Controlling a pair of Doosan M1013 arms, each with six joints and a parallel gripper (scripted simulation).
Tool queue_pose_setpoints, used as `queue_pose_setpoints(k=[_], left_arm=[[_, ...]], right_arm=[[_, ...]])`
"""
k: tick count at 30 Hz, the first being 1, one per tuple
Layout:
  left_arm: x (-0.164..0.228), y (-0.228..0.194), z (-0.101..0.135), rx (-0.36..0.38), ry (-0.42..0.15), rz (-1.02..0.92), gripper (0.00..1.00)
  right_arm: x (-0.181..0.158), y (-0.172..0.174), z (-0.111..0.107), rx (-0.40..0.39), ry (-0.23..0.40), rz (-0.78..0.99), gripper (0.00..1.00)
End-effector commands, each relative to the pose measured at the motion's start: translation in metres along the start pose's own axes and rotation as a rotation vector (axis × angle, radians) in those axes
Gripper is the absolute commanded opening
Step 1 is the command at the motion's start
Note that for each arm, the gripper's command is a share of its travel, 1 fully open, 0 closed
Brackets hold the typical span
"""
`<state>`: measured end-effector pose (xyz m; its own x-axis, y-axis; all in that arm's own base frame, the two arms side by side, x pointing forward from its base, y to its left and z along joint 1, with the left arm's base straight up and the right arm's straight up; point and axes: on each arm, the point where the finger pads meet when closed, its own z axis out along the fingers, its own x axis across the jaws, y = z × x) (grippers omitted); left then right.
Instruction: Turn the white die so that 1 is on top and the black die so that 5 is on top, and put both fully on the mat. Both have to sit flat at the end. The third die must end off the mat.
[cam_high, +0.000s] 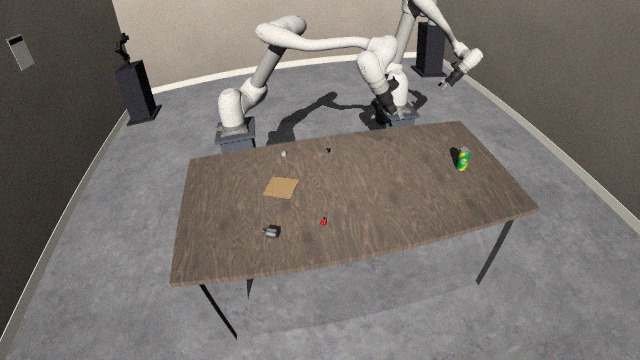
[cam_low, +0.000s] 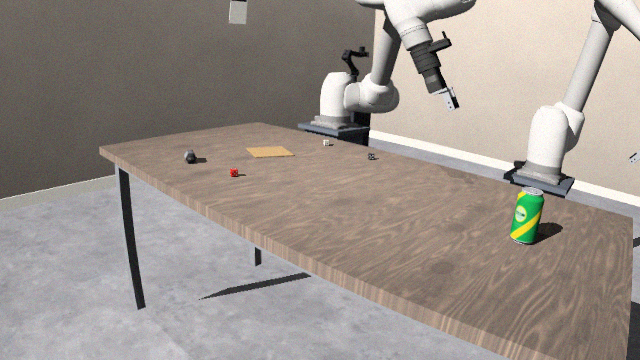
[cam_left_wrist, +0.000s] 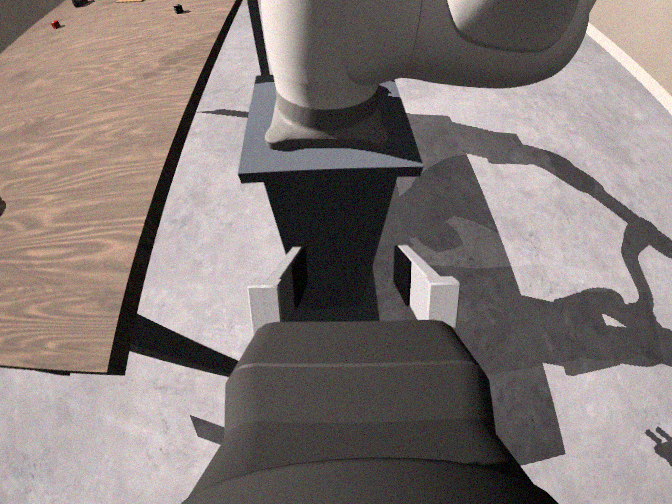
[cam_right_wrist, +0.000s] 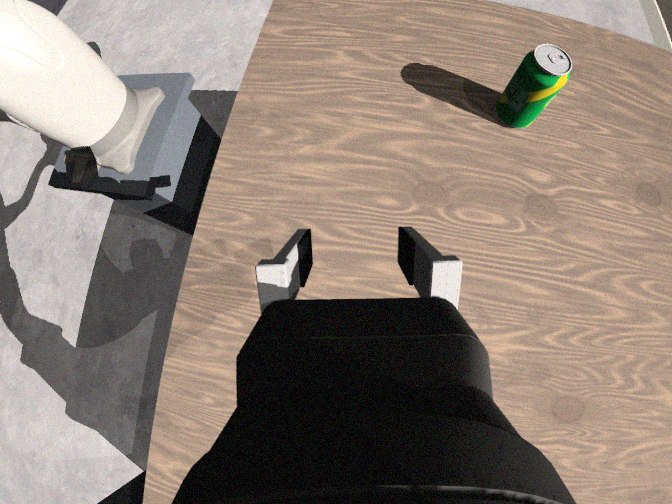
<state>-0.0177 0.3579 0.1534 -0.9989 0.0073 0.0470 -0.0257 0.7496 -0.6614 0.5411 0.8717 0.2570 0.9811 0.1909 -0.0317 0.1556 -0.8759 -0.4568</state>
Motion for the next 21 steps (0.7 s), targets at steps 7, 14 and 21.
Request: queue_pose_setpoints(k=[7,14,21], left_arm=[[0.024,-0.020,0.014,0.044,-0.050,-0.046,1.00],[0.032,-0.029,0.021,0.062,-0.072,-0.064,1.00],[0.033,-0.031,0.022,0.065,-0.076,-0.067,1.00]], right_arm=[[0.000,-0.001,-0.001,0.001,0.001,0.000,1.00],[0.000,-0.001,-0.001,0.001,0.001,0.000,1.00],[0.000,-0.001,-0.001,0.001,0.001,0.000,1.00]])
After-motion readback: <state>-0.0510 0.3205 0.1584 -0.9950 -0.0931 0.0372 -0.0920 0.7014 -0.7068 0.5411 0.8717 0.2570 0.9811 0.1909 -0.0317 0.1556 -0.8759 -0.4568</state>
